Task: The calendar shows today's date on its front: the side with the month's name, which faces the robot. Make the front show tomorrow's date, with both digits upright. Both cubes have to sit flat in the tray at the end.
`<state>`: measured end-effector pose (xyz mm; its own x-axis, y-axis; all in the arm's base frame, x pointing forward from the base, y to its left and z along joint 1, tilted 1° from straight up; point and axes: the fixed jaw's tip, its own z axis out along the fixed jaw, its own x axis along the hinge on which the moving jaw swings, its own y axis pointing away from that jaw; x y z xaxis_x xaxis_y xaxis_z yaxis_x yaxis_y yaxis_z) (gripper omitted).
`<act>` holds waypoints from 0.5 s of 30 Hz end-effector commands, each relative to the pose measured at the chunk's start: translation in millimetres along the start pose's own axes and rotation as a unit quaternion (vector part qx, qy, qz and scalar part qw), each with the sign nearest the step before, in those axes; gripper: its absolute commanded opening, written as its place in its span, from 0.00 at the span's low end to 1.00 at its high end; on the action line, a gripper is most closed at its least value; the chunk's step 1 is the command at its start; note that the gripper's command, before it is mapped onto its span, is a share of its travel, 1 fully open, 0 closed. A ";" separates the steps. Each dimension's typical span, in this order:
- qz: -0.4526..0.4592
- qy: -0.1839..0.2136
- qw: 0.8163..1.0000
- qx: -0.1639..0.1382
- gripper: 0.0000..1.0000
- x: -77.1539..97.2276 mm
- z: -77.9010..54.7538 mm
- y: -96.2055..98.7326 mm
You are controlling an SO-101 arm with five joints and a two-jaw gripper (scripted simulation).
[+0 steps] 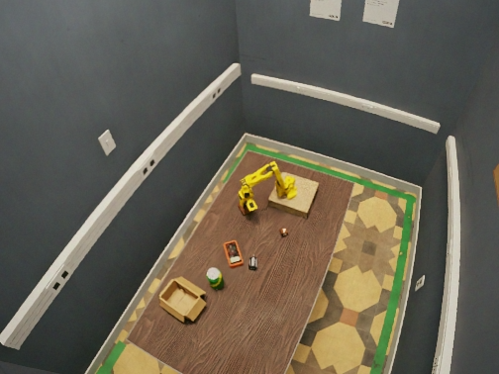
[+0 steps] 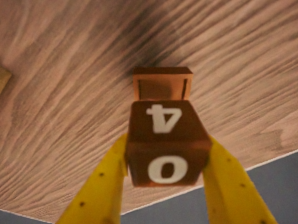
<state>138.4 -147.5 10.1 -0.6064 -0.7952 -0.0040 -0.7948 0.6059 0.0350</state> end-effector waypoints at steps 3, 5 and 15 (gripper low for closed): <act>-0.003 0.000 1.000 0.004 0.00 1.2 -1.6 -0.8; -0.003 0.000 1.000 0.004 0.00 1.2 -1.6 -0.8; -0.003 0.002 1.000 0.018 0.00 1.7 -7.4 -4.0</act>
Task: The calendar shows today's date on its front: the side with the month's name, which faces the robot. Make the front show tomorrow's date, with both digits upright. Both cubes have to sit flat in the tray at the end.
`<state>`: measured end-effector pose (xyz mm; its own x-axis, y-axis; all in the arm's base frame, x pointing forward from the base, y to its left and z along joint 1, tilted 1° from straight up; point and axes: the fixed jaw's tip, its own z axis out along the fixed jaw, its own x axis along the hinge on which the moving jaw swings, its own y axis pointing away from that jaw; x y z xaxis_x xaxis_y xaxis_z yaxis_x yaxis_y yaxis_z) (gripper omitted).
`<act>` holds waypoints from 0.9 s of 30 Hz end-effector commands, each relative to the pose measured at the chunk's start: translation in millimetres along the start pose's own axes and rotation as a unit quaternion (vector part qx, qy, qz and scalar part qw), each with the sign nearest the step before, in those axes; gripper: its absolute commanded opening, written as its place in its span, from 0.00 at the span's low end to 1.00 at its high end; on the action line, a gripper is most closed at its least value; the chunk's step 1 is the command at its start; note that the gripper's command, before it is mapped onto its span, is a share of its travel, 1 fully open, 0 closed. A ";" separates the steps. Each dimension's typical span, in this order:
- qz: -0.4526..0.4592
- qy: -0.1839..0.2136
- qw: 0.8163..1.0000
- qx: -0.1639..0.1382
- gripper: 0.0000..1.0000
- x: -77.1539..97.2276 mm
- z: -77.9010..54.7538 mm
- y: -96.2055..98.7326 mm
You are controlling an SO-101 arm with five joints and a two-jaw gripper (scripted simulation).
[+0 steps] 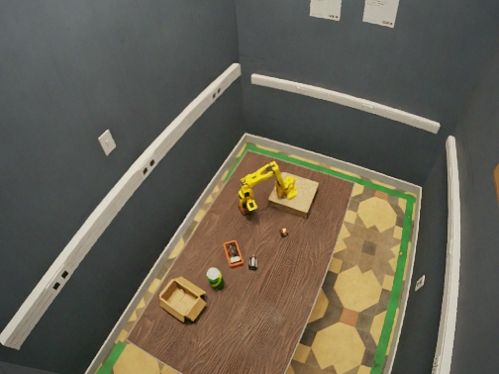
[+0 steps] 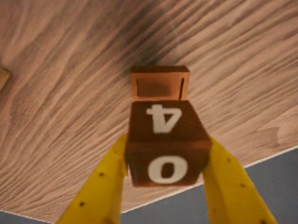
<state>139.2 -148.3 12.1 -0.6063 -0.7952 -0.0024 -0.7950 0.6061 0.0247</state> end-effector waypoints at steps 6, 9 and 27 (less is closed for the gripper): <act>-0.003 0.001 1.000 0.013 0.00 1.6 -5.3 -3.1; -0.003 0.001 1.000 0.013 0.00 1.6 -5.3 -3.1; -0.004 0.001 1.000 0.013 0.00 2.6 -5.4 -5.9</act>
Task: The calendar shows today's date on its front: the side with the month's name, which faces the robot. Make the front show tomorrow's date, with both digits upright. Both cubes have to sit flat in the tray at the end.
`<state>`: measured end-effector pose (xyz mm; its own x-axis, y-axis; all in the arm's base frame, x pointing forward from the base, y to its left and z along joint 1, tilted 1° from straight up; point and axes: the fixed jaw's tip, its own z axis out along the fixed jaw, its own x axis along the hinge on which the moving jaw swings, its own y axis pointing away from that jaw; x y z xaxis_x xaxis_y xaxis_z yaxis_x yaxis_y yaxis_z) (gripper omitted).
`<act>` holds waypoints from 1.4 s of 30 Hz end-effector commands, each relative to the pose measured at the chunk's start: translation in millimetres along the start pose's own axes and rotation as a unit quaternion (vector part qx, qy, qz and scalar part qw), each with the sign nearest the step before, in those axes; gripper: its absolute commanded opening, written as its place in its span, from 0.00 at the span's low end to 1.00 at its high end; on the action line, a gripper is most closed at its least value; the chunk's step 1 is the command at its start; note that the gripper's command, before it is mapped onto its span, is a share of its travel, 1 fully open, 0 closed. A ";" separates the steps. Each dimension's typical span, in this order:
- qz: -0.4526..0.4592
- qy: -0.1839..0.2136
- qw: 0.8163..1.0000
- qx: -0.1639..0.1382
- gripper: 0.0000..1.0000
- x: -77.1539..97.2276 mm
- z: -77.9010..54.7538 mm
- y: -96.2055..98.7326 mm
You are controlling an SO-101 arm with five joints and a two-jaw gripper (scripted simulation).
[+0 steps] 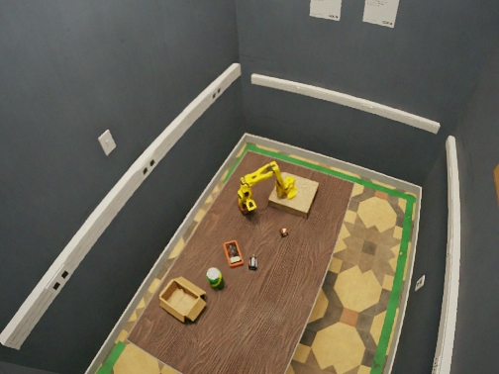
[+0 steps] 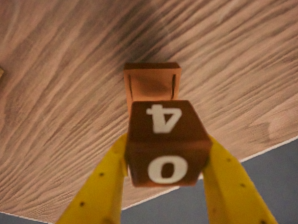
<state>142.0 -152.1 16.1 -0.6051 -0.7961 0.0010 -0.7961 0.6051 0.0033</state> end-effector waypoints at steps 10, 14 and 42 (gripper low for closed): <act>-0.003 0.000 1.000 0.002 0.00 1.2 -1.3 -0.5; -0.003 0.000 1.000 0.002 0.00 1.1 -1.3 0.2; -0.003 0.000 1.000 0.002 0.00 0.7 -1.3 2.6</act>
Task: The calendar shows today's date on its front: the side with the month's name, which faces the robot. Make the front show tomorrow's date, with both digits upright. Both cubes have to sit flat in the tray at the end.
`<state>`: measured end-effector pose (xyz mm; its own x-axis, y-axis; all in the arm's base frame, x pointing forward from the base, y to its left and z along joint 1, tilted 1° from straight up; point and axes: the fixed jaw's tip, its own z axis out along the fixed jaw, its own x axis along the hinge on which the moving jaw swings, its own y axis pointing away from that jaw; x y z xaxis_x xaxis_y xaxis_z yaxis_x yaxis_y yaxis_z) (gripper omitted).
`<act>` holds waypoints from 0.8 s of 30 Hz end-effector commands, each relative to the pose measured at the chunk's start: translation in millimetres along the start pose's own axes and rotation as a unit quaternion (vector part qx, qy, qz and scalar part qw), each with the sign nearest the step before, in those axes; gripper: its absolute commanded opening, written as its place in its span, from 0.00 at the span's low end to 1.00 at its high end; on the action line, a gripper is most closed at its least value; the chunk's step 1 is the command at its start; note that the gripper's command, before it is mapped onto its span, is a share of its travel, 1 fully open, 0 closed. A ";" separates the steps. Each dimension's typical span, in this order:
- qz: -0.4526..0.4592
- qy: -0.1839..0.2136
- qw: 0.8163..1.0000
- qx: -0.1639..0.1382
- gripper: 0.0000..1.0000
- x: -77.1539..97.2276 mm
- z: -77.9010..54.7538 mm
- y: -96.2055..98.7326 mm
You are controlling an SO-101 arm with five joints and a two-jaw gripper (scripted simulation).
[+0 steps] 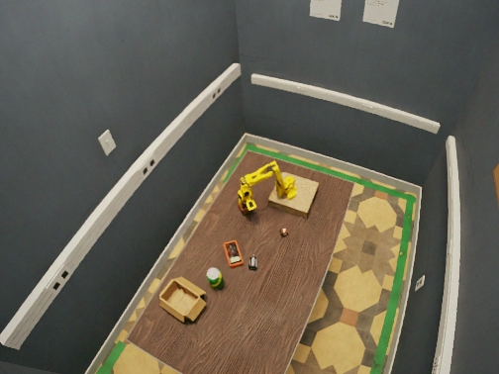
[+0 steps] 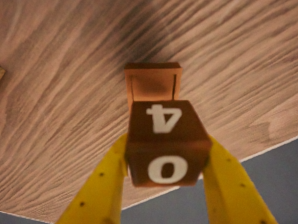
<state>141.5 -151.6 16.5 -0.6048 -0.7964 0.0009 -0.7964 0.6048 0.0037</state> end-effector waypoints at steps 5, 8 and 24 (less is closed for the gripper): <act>-0.003 0.000 1.000 0.002 0.00 0.6 -0.9 2.8; -0.003 0.000 1.000 0.002 0.00 0.6 -0.9 2.9; -0.003 0.000 1.000 0.002 0.00 0.7 5.0 2.7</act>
<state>141.6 -151.7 14.3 -0.6048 -0.7964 0.0031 -0.7964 0.6047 -0.0099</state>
